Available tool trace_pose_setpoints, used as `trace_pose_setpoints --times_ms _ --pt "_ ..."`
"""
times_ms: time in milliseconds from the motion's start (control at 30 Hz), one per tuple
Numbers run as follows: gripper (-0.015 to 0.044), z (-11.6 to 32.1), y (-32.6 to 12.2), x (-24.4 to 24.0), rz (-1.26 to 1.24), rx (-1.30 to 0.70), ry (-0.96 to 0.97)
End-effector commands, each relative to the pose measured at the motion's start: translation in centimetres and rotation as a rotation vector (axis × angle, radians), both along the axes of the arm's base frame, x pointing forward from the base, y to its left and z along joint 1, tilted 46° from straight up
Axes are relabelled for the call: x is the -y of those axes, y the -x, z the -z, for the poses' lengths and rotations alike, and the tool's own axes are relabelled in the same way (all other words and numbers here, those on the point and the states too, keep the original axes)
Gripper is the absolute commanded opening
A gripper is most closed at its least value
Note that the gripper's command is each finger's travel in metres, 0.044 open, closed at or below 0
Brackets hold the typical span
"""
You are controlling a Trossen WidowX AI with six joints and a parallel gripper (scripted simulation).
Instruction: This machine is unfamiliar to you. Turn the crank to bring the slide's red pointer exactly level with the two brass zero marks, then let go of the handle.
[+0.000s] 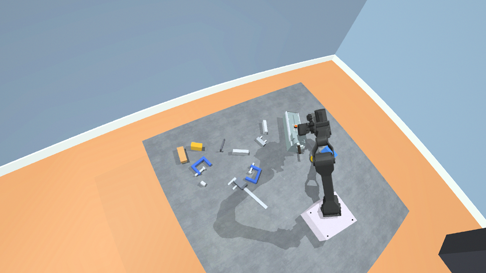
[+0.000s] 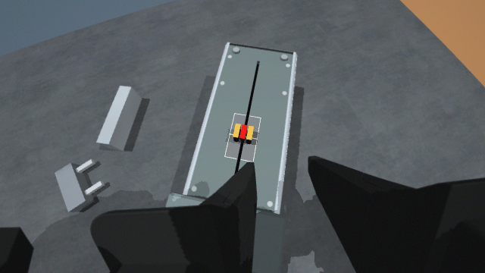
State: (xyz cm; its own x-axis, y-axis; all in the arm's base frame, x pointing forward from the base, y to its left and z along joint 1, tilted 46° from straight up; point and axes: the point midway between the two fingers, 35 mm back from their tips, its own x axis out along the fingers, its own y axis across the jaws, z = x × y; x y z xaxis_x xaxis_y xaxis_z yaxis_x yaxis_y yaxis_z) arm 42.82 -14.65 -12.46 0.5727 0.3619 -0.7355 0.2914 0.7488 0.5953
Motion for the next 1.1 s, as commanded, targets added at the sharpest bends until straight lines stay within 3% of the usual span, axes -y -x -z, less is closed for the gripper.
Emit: trace_pose_setpoints --times_ms 0,67,767,1067 --pt "0.0046 -0.01 0.00 -0.01 0.000 0.000 -0.001" --pt "0.0000 -0.01 0.00 -0.01 0.000 0.000 -0.001" --pt "0.0000 -0.01 0.00 -0.02 0.000 0.001 -0.001" --pt "0.0236 -0.01 0.00 -0.02 0.000 0.001 -0.001"
